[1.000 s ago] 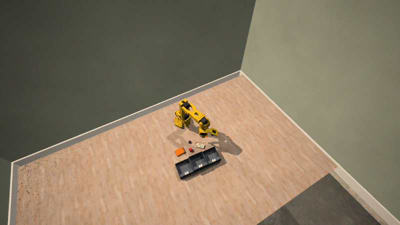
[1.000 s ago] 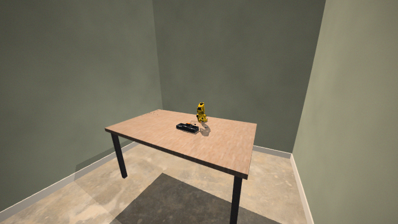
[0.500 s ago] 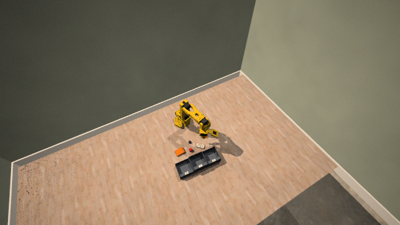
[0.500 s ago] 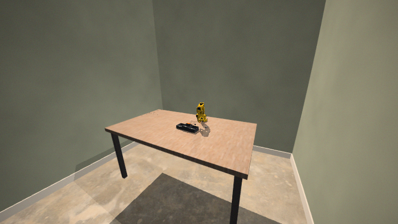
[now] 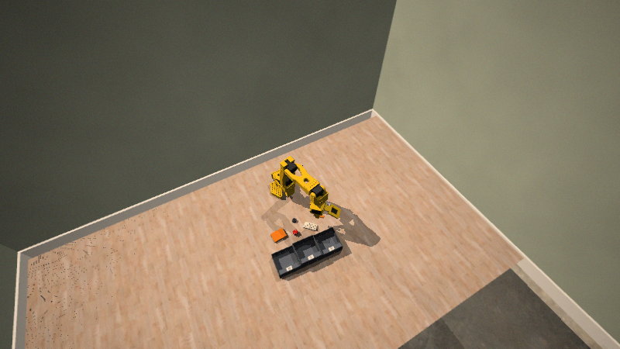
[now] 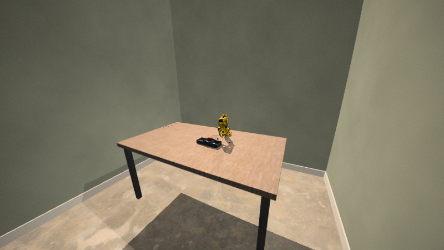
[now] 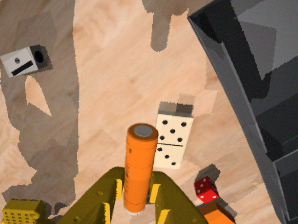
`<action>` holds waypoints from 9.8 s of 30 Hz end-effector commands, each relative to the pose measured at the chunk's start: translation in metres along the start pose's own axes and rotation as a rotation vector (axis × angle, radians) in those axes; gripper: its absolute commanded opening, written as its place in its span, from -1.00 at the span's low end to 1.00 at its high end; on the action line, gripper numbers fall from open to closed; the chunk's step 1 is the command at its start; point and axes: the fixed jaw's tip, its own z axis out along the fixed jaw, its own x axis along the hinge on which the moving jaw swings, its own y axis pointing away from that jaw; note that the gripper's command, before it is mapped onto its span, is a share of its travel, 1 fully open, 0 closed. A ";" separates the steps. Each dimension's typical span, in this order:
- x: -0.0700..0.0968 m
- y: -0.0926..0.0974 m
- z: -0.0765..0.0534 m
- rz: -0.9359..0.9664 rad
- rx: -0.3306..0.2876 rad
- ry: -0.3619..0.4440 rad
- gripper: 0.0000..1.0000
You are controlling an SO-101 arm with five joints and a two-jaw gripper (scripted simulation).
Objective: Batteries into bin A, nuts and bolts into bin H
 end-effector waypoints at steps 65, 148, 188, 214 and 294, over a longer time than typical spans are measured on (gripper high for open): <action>-0.050 -0.060 -0.011 0.524 0.075 -0.182 -1.00; -0.059 -0.079 -0.011 0.673 0.094 -0.256 -1.00; -0.059 -0.079 0.017 0.673 0.094 -0.256 -1.00; -0.059 -0.079 0.022 0.673 0.094 -0.256 -1.00; -0.059 -0.079 0.029 0.671 0.105 -0.286 -0.96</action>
